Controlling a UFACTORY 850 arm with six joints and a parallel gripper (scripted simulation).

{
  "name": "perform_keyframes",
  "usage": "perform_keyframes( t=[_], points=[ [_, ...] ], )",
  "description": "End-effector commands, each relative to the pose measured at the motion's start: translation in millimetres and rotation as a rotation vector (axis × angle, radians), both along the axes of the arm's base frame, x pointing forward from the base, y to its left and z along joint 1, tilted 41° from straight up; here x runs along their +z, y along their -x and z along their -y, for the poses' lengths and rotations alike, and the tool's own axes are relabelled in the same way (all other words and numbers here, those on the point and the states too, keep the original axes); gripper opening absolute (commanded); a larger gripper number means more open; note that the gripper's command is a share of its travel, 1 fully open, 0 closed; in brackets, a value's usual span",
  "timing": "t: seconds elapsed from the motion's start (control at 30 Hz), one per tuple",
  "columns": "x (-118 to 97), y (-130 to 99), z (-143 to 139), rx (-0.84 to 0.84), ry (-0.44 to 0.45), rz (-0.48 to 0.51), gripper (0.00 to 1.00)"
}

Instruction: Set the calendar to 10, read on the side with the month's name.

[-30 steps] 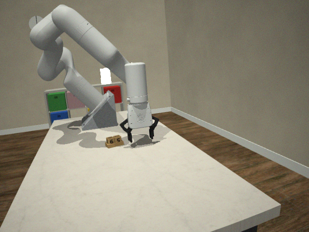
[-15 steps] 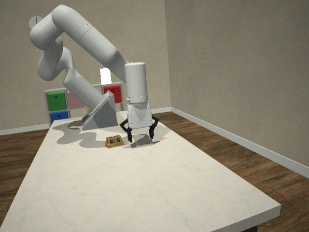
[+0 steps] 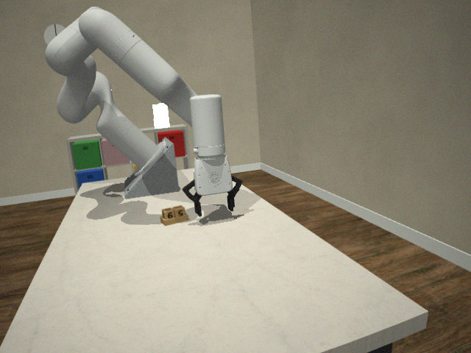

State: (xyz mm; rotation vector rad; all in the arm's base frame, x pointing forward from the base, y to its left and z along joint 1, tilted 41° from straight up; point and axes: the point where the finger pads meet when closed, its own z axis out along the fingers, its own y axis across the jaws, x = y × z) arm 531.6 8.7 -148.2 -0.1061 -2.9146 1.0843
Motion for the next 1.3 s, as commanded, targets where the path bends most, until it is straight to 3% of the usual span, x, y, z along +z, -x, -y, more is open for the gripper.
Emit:
perform_keyframes(
  t=[0.0,0.2,0.43,0.7,0.8,1.0,1.27],
  points=[
    [6.3,-1.5,-5.7,0.001,-0.001,0.002,1.00],
    [19.8,-2.4,-17.2,0.001,-0.001,0.002,1.00],
    [21.1,-2.5,-18.2,-0.005,0.000,0.007,1.00],
    [23.9,-3.2,-14.9,-0.193,0.012,0.168,1.00],
    [38.3,-7.0,2.2,-0.197,0.013,0.173,1.00],
    [39.0,-7.1,3.0,-0.213,0.014,0.186,1.00],
    [47.9,-9.4,13.5,-0.396,0.026,0.343,1.00]
  ],
)
